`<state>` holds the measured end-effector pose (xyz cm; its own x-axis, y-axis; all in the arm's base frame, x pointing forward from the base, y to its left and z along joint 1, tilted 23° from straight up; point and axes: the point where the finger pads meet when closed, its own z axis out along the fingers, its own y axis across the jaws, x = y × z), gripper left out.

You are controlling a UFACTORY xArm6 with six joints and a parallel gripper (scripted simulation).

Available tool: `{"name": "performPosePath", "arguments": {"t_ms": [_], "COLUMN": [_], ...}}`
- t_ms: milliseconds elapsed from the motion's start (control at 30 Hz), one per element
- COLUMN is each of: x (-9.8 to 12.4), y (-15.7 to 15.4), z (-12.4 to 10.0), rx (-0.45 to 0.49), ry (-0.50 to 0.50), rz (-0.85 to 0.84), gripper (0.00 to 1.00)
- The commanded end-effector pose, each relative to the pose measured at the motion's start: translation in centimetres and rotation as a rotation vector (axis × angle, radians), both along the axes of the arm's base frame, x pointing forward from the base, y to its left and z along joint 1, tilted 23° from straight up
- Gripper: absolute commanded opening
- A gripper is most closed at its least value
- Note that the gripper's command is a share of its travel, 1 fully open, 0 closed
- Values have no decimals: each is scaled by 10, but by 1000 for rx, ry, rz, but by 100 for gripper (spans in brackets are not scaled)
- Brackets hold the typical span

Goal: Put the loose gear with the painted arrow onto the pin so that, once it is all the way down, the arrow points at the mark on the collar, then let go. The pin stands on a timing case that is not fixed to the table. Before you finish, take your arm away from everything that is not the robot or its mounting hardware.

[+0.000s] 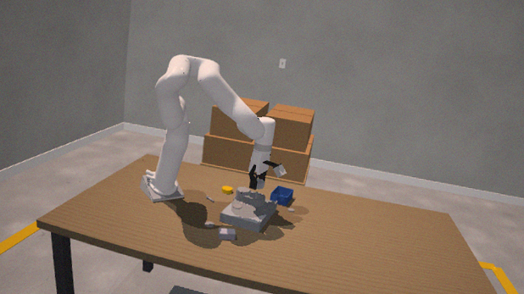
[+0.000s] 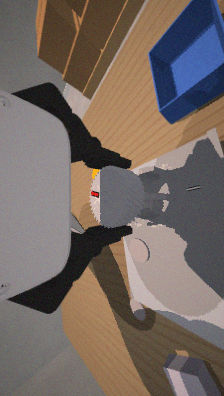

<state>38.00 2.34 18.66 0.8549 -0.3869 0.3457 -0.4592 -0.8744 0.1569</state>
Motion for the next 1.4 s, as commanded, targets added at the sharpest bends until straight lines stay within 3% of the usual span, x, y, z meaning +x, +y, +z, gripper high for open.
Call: {"name": "performPosePath", "arguments": {"t_ms": [0,867,1367], "x": [1,1,1], "y": [0,0,0], "z": [2,2,2], "rx": [31,243,334], "ry": [-49,-305,-414], "rz": [-135,-935,-1278], "gripper": [0,0,0]}}
